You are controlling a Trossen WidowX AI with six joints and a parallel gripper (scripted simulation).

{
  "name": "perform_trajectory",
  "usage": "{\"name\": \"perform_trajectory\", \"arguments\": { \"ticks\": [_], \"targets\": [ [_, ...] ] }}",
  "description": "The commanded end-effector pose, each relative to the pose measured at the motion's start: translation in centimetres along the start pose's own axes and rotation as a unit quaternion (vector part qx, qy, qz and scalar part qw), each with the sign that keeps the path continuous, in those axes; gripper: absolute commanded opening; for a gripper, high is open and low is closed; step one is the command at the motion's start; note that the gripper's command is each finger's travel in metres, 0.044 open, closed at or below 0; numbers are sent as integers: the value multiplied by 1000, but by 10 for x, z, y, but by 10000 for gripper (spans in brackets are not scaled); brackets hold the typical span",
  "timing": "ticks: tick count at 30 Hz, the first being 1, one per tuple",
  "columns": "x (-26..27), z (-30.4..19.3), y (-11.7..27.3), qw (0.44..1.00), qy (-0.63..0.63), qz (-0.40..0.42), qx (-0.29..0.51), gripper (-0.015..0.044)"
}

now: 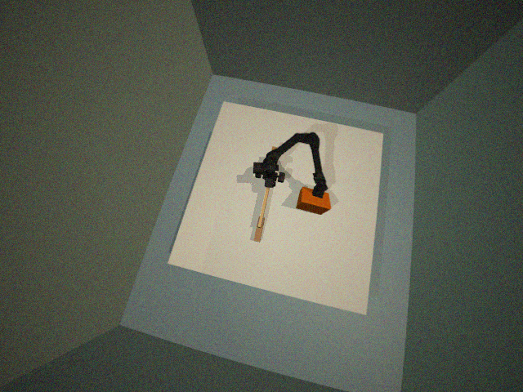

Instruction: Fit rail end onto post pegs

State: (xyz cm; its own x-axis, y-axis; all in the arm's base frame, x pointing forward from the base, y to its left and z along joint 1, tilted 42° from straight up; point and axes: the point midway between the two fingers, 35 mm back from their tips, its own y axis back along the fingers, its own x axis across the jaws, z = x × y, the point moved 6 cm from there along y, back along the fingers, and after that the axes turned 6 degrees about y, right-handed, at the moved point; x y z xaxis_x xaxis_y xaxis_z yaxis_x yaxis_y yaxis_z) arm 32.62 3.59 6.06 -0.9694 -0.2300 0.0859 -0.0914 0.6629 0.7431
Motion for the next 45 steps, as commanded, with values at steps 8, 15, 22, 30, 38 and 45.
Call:
{"name": "perform_trajectory", "arguments": {
  "ticks": [8,15,22,30,38,45],
  "targets": [
    [1,-5,3,1000,0,-3,0,0],
    [1,-7,3,1000,0,-3,0,0],
    [1,-9,3,1000,0,-3,0,0],
    [1,-12,2,1000,0,-3,0,0],
    [1,-14,2,1000,0,-3,1,0],
    [1,-17,2,1000,0,-3,1,0]
  ]
}}
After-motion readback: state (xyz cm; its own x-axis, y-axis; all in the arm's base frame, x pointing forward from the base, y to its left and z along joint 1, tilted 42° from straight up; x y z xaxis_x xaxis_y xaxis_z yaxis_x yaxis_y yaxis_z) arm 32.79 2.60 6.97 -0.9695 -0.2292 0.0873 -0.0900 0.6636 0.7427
